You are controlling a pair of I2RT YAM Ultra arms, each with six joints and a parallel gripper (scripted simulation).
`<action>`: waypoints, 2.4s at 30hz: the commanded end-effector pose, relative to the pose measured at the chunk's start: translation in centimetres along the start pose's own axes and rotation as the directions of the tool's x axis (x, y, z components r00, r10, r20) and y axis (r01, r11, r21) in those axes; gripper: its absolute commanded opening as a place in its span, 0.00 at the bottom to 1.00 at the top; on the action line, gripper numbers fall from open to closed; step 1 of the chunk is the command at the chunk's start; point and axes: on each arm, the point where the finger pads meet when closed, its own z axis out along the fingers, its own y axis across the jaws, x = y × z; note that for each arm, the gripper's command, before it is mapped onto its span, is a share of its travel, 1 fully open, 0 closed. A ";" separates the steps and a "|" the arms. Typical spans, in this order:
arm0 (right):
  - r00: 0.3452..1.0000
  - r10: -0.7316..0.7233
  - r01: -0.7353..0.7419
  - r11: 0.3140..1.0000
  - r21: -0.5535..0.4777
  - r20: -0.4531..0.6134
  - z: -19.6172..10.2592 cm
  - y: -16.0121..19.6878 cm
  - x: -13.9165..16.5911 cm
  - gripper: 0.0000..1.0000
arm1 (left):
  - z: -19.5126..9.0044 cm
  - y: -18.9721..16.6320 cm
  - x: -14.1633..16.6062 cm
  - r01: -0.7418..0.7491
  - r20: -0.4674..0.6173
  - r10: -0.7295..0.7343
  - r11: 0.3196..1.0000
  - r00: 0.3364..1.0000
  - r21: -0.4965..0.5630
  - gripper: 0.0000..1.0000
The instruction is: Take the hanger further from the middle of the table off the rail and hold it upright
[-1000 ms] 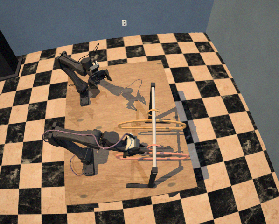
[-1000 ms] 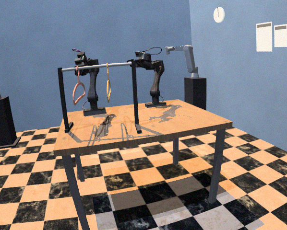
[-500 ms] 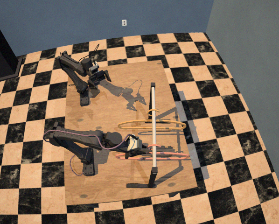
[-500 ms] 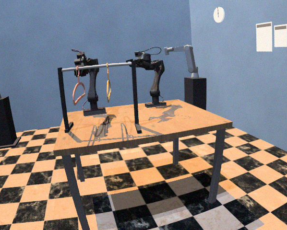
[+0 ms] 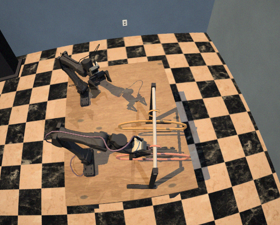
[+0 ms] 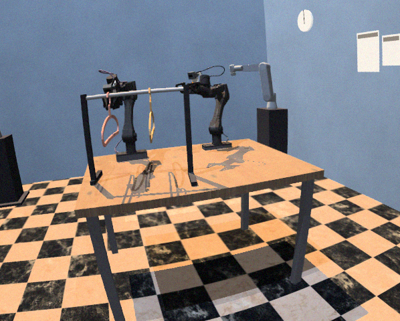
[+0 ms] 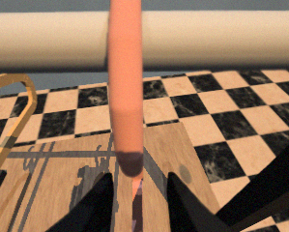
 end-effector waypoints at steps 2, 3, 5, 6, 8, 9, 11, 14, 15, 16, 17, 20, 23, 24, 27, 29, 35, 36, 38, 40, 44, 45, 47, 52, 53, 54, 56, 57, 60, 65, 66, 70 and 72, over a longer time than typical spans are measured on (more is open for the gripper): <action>0.998 -0.013 0.012 1.000 0.001 0.063 0.2 0.3 -2.6 0.31 | -0.1 -0.1 -1.0 -0.009 0.031 0.009 1.000 0.999 0.000 1.00; 0.998 -0.013 0.012 1.000 0.001 0.063 0.2 0.3 -2.6 0.31 | -0.1 -0.1 -1.0 -0.009 0.031 0.009 1.000 0.999 0.000 1.00; 0.998 -0.012 0.012 1.000 0.001 0.063 0.4 0.3 -2.6 0.31 | -0.1 -0.1 -1.0 -0.009 0.031 0.009 1.000 0.999 0.000 1.00; 0.998 -0.011 0.011 1.000 0.001 0.063 0.5 0.3 -2.6 0.31 | -0.1 -0.1 -1.0 -0.009 0.031 0.009 1.000 0.999 0.000 1.00; 0.998 -0.010 0.010 1.000 0.001 0.063 0.8 0.3 -2.6 0.31 | -0.1 -0.1 -1.0 -0.009 0.031 0.009 1.000 0.999 0.000 1.00; 0.998 -0.009 0.009 1.000 0.001 0.063 1.0 0.3 -2.6 0.30 | -0.1 -0.1 -1.0 -0.009 0.031 0.009 1.000 0.999 0.000 1.00; 0.998 -0.008 0.008 1.000 0.001 0.063 1.3 0.3 -2.6 0.28 | -0.1 -0.1 -1.0 -0.009 0.031 0.009 1.000 0.999 0.000 1.00; 0.998 -0.007 0.007 1.000 0.001 0.063 1.7 0.3 -2.6 0.25 | -0.1 -0.1 -1.0 -0.009 0.031 0.009 1.000 0.999 0.000 1.00; 0.998 -0.007 0.007 1.000 0.001 0.063 1.9 0.3 -2.7 0.23 | -0.1 -0.1 -1.0 -0.009 0.031 0.009 1.000 0.999 0.000 1.00; 0.998 -0.007 0.007 1.000 0.001 0.063 2.0 0.3 -2.7 0.22 | -0.1 -0.1 -1.0 -0.009 0.031 0.009 1.000 0.999 0.000 1.00; 0.998 -0.007 0.007 1.000 0.001 0.063 2.2 0.3 -2.7 0.20 | -0.1 -0.1 -1.0 -0.009 0.031 0.009 1.000 0.999 0.000 1.00; 0.998 -0.007 0.007 1.000 0.001 0.063 2.5 0.3 -2.7 0.18 | -0.1 -0.1 -1.0 -0.009 0.031 0.009 1.000 0.999 0.000 1.00; 0.998 -0.007 0.007 1.000 0.001 0.063 2.8 0.3 -2.7 0.15 | -0.1 -0.1 -1.0 -0.009 0.031 0.009 1.000 0.999 0.000 1.00; 0.998 -0.007 0.007 1.000 0.001 0.064 2.9 0.3 -2.7 0.14 | -0.1 -0.1 -1.0 -0.009 0.031 0.009 1.000 0.999 0.000 1.00; 0.998 -0.008 0.008 1.000 0.001 0.064 2.9 0.3 -2.7 0.13 | -0.1 -0.1 -1.0 -0.009 0.031 0.009 1.000 0.999 0.000 1.00; 0.998 -0.007 0.007 1.000 0.001 0.061 2.9 0.3 -2.6 0.13 | -0.1 -0.1 -1.0 -0.009 0.031 0.009 1.000 0.999 0.000 1.00; 0.998 -0.007 0.007 1.000 0.000 0.057 2.9 0.4 -2.5 0.11 | -0.1 -0.1 -1.0 -0.009 0.031 0.009 1.000 0.999 0.000 1.00; 0.998 -0.007 0.007 1.000 0.000 0.057 2.9 0.4 -2.5 0.09 | -0.1 -0.1 -1.0 -0.009 0.031 0.009 1.000 0.999 0.000 1.00; 0.998 -0.007 0.007 1.000 0.000 0.057 2.9 0.4 -2.5 0.09 | -0.1 -0.1 -1.0 -0.009 0.031 0.009 1.000 0.999 0.000 1.00; 0.998 -0.009 0.009 1.000 -0.004 0.065 2.6 0.4 -2.8 0.06 | -0.1 -0.1 -1.0 -0.009 0.031 0.009 1.000 0.999 0.000 1.00; 0.999 -0.006 0.006 1.000 -0.002 0.052 2.7 0.2 -2.2 0.00 | -0.1 -0.1 -1.0 -0.009 0.031 0.009 1.000 0.999 0.000 1.00; 0.999 -0.006 0.006 1.000 -0.002 0.052 2.5 0.2 -2.5 0.00 | -0.1 -0.1 -1.0 -0.009 0.031 0.009 1.000 0.999 0.000 1.00; 0.999 -0.005 0.005 1.000 -0.003 0.038 2.6 0.2 -2.5 0.00 | -0.1 -0.1 -1.0 -0.009 0.031 0.009 1.000 0.999 0.000 1.00; 0.999 -0.005 0.005 1.000 -0.003 0.038 1.6 0.2 -5.0 0.00 | -0.1 -0.1 -1.0 -0.009 0.031 0.009 1.000 0.999 0.000 1.00; 0.999 -0.006 0.006 1.000 -0.004 0.038 1.4 0.2 -5.4 0.00 | -0.1 -0.1 -1.0 -0.009 0.031 0.009 1.000 0.999 0.000 1.00; 0.999 -0.006 0.006 1.000 -0.004 0.038 1.4 0.2 -5.4 0.00 | -0.1 -0.1 -1.0 -0.009 0.031 0.009 1.000 0.999 0.000 1.00; 0.999 -0.004 0.004 1.000 -0.002 0.035 1.4 0.2 -5.4 0.00 | -0.1 -0.1 -1.0 -0.009 0.031 0.009 1.000 0.999 0.000 1.00; 0.999 -0.006 0.006 1.000 -0.002 0.048 1.2 0.2 -5.5 0.00 | -0.1 0.0 -1.0 -0.005 0.031 0.005 1.000 0.999 -0.006 1.00; 0.999 -0.005 0.005 1.000 -0.003 0.034 1.1 0.2 -5.2 0.00 | -0.1 -0.3 -1.0 -0.004 0.028 0.004 1.000 1.000 0.010 1.00; 0.999 -0.004 0.004 1.000 0.003 0.034 -0.2 0.2 -5.2 0.00 | -0.1 -0.8 -0.7 0.004 0.017 -0.004 0.999 1.000 0.042 1.00; 1.000 -0.003 0.003 1.000 0.008 0.031 -0.5 0.0 -5.2 0.00 | -0.1 -1.0 -0.6 0.006 0.014 -0.006 0.999 1.000 0.051 1.00; 1.000 -0.002 0.002 1.000 0.024 0.017 -1.7 -0.2 -4.7 0.00 | -0.1 -1.6 0.0 0.019 -0.012 -0.018 0.996 1.000 0.085 1.00; 1.000 -0.002 0.002 1.000 0.024 0.017 -1.7 -0.2 -4.7 0.00 | -0.1 -1.6 0.0 0.019 -0.012 -0.018 0.996 1.000 0.085 1.00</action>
